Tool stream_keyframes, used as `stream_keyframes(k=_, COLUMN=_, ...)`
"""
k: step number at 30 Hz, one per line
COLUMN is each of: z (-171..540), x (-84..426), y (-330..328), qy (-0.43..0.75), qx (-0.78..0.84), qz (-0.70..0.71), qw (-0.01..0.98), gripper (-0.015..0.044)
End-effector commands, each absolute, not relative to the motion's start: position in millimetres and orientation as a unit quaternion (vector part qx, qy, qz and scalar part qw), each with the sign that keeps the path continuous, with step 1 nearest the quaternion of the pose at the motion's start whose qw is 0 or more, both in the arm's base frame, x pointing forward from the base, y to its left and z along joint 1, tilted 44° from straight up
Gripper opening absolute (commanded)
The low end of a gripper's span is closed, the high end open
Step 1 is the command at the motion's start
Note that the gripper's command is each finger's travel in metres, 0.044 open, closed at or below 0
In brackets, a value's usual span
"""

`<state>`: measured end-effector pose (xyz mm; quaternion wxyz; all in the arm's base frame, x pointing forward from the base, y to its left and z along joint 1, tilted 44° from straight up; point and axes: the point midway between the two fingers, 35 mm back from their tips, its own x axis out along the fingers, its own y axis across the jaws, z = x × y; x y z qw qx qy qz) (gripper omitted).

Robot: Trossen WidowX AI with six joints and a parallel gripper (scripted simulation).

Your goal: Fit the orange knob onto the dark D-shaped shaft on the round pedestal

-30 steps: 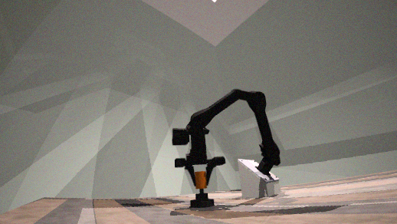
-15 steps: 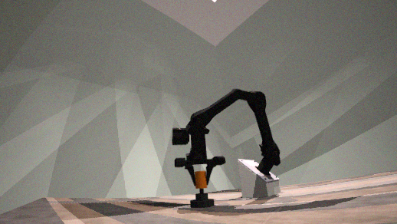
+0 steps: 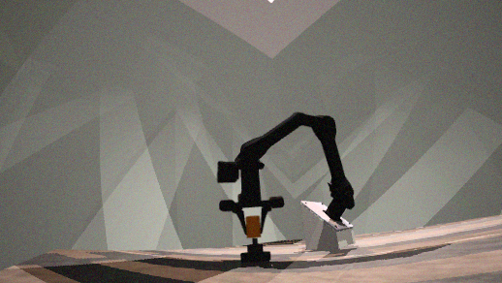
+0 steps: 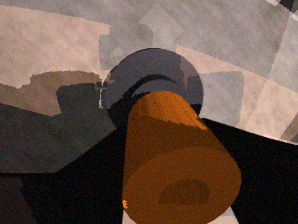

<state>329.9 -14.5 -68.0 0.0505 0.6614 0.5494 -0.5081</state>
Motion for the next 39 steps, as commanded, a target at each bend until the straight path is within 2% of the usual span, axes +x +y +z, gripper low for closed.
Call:
stream_keyframes(k=1, z=-68.7, x=328.4, y=-15.5, qy=0.546, qx=0.662, qz=-0.511, qw=0.050, gripper=0.0000)
stream_keyframes(k=31, z=-66.6, x=329.5, y=-16.2, qy=0.546, qx=0.662, qz=-0.511, qw=0.050, gripper=0.0000)
stream_keyframes(k=39, z=-66.1, x=326.0, y=-18.6, qy=0.489, qx=0.664, qz=-0.565, qw=-0.020, gripper=0.0000)
